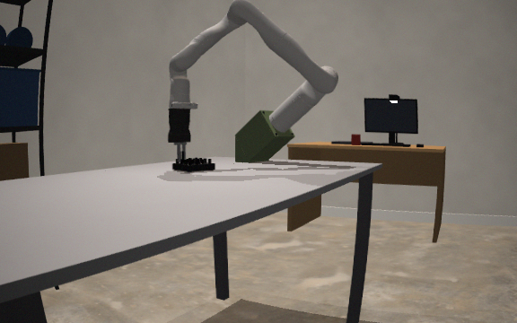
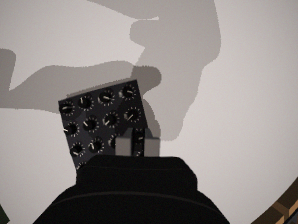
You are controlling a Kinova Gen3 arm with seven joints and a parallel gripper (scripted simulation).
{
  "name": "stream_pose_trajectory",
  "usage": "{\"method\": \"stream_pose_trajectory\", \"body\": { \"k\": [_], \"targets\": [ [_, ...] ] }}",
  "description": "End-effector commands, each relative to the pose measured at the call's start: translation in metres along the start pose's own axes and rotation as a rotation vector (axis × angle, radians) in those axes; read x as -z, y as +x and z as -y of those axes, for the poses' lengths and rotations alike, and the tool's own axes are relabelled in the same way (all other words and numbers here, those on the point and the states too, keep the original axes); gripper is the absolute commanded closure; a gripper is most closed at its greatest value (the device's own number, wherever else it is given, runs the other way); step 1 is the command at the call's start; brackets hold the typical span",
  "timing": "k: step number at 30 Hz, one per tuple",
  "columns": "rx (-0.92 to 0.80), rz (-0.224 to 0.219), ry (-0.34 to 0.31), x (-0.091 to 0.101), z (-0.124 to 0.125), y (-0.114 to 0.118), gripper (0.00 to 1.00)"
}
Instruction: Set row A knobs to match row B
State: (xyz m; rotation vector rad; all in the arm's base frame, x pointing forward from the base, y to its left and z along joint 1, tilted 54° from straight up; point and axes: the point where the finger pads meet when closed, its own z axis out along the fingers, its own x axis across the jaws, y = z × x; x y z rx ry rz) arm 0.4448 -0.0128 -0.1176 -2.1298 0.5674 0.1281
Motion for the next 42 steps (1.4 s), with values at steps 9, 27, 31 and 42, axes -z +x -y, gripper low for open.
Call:
{"method": "stream_pose_trajectory", "body": {
  "k": [9, 27, 31, 42],
  "targets": [
    [-0.033, -0.002, -0.001, 0.0011, -0.0002, 0.0007, 0.7],
    [-0.25, -0.002, -0.001, 0.001, -0.0002, 0.0007, 0.7],
    [-0.333, -0.002, 0.0, 0.001, -0.0002, 0.0007, 0.7],
    [-0.54, -0.002, 0.0, 0.001, -0.0002, 0.0007, 0.7]
  ]
}}
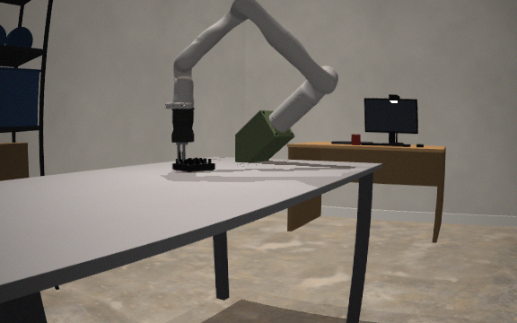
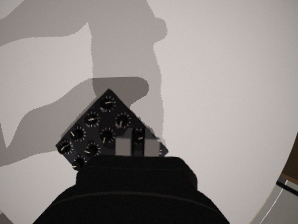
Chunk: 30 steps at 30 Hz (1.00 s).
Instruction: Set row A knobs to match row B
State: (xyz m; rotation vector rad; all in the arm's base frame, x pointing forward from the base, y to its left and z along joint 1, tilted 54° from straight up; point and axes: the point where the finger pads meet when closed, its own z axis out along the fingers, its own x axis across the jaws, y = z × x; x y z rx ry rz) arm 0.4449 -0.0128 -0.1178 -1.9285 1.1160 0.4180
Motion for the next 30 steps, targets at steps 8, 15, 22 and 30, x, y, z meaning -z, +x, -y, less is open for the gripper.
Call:
{"method": "stream_pose_trajectory", "body": {
  "k": [8, 15, 22, 30],
  "targets": [
    [-0.197, -0.005, -0.004, 0.0011, 0.0002, 0.0006, 0.7],
    [-0.318, -0.005, -0.004, 0.0011, 0.0002, 0.0006, 0.7],
    [-0.412, -0.005, -0.004, 0.0011, 0.0002, 0.0006, 0.7],
    [-0.49, -0.005, -0.003, 0.0011, 0.0002, 0.0006, 0.7]
  ]
}}
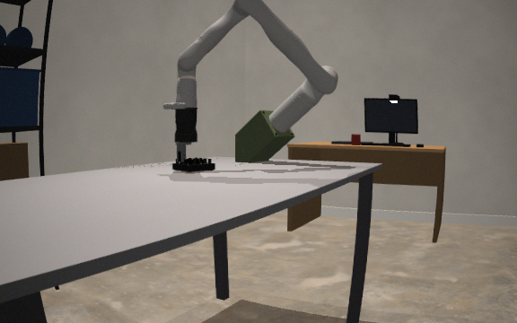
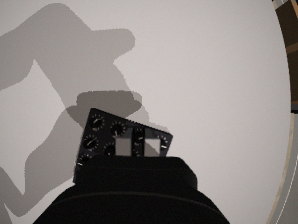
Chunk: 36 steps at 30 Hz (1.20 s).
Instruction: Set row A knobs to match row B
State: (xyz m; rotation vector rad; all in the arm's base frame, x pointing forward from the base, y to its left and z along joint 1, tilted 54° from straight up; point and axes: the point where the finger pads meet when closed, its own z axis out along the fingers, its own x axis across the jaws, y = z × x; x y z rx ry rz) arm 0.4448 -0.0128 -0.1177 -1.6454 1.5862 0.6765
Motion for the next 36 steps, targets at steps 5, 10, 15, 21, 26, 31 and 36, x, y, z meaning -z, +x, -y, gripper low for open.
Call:
{"method": "stream_pose_trajectory", "body": {
  "k": [5, 10, 15, 21, 26, 31, 36],
  "targets": [
    [-0.019, -0.004, -0.001, 0.001, 0.0005, 0.0005, 0.7],
    [-0.03, -0.004, -0.001, 0.001, 0.0005, 0.0005, 0.7],
    [-0.031, -0.004, -0.001, 0.001, 0.0005, 0.0005, 0.7],
    [-0.031, -0.004, -0.001, 0.001, 0.0005, 0.0005, 0.7],
    [-0.031, -0.004, -0.001, 0.001, 0.0005, 0.0005, 0.54],
    [-0.031, -0.004, -0.001, 0.001, 0.0005, 0.0005, 0.54],
    [-0.031, -0.004, -0.001, 0.001, 0.0005, 0.0005, 0.54]
  ]
}}
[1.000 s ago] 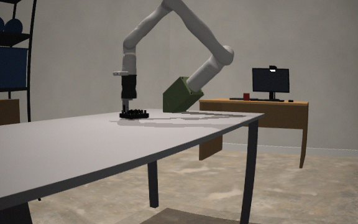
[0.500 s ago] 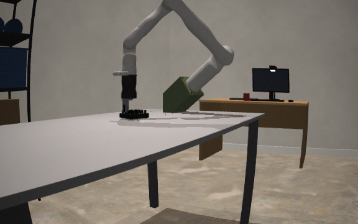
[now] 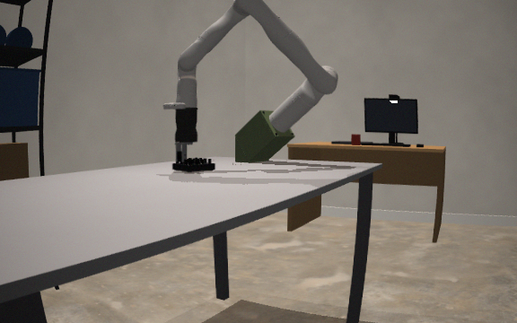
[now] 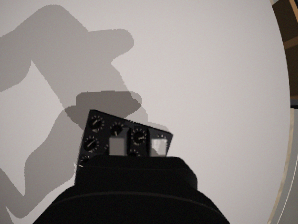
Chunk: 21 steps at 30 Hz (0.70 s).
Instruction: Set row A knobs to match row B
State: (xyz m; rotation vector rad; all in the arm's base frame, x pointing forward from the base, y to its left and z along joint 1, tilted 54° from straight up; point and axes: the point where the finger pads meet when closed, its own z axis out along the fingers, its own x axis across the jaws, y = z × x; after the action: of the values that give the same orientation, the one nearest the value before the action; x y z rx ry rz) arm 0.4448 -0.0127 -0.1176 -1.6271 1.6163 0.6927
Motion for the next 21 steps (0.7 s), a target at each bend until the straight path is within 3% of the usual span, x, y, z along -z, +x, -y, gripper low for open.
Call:
{"method": "stream_pose_trajectory", "body": {
  "k": [1, 12, 21],
  "targets": [
    [0.0, -0.002, 0.002, 0.001, 0.001, 0.001, 0.54],
    [0.0, -0.002, 0.002, 0.002, 0.001, 0.001, 0.54],
    [0.0, -0.002, 0.002, 0.014, 0.001, 0.001, 0.54]
  ]
}}
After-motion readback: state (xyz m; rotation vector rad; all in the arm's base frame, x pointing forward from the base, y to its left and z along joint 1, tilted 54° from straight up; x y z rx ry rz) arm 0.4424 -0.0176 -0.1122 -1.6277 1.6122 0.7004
